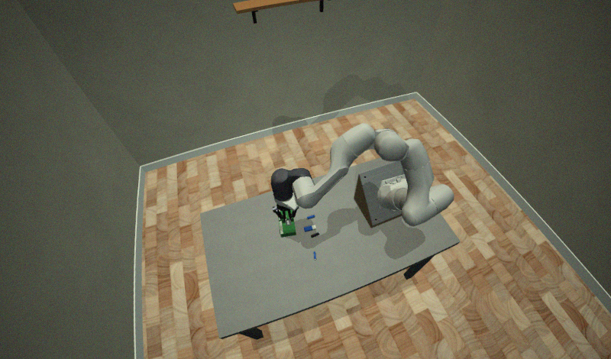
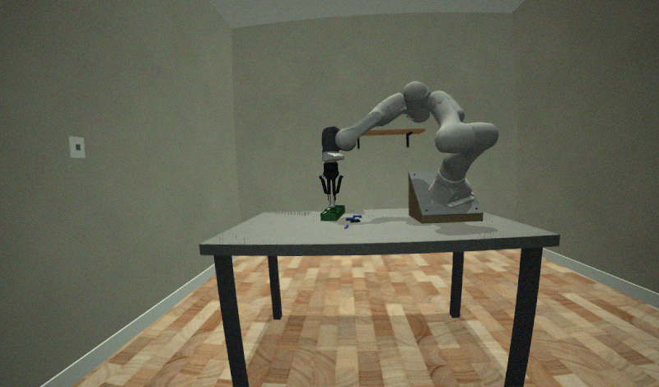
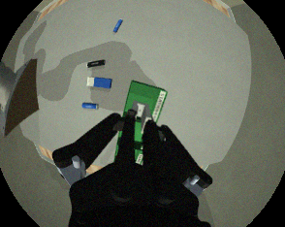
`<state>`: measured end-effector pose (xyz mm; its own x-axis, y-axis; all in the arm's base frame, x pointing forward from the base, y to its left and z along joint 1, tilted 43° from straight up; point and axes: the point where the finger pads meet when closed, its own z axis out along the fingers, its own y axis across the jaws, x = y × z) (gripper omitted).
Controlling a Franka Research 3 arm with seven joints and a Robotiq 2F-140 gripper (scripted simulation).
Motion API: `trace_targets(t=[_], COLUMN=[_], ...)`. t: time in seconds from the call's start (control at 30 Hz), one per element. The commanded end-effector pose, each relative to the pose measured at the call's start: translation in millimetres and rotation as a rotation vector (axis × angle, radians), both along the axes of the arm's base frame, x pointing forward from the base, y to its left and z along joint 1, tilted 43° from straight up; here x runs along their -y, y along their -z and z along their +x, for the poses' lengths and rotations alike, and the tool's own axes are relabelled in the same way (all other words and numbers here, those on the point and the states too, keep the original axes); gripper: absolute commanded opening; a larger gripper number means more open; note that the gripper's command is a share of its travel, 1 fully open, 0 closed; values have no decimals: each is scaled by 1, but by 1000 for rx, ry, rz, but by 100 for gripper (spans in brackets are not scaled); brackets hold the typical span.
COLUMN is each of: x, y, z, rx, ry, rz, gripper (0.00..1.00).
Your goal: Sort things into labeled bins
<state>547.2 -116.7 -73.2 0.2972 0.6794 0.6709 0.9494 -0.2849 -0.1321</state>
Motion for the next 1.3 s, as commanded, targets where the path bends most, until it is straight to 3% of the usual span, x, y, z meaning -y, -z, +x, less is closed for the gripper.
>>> trace_targets(t=[0.0,1.27], x=[0,-35], y=[0,37], z=[-1,8], rx=[2,2], ry=[-14,-14], rz=[-2,-2], gripper=[6,6])
